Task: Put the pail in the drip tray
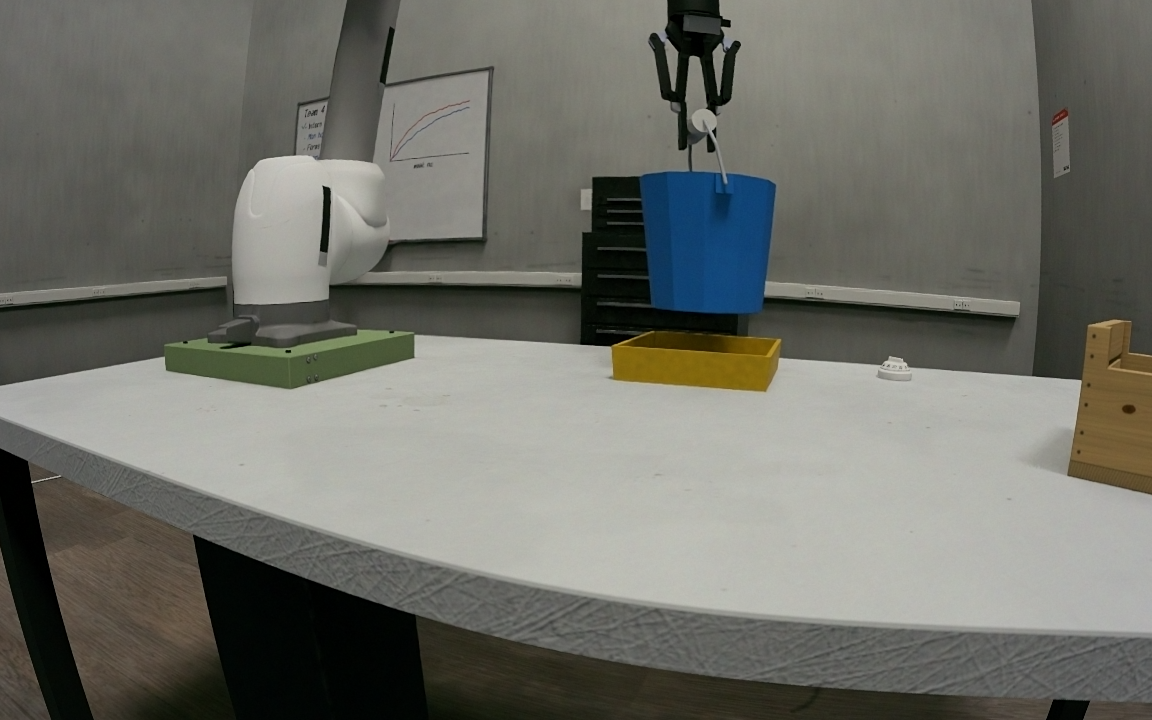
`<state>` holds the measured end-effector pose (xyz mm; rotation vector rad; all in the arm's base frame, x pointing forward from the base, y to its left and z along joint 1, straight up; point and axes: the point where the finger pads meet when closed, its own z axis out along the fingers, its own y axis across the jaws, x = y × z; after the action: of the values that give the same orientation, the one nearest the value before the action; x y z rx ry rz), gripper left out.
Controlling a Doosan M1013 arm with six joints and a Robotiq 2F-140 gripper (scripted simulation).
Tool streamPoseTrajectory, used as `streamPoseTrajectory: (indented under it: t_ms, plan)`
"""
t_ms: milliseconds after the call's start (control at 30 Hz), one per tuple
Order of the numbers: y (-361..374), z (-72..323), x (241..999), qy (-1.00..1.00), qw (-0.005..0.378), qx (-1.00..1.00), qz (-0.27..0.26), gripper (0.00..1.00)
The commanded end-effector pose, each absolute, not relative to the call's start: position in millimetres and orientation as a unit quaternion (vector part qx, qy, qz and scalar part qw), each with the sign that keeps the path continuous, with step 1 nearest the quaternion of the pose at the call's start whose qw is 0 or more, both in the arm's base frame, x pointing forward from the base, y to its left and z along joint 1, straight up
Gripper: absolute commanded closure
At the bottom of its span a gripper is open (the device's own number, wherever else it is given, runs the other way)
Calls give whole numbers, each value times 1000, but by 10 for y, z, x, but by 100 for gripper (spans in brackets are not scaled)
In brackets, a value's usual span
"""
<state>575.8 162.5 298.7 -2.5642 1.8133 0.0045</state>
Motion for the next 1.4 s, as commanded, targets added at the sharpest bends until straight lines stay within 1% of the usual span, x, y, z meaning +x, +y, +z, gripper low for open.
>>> streamPoseTrajectory:
  t_ms: [0,1367]
  plan:
    - [1664,2997,5752,577,1,-816,1,90]
    - [1749,2997,5730,577,1,-816,1,90]
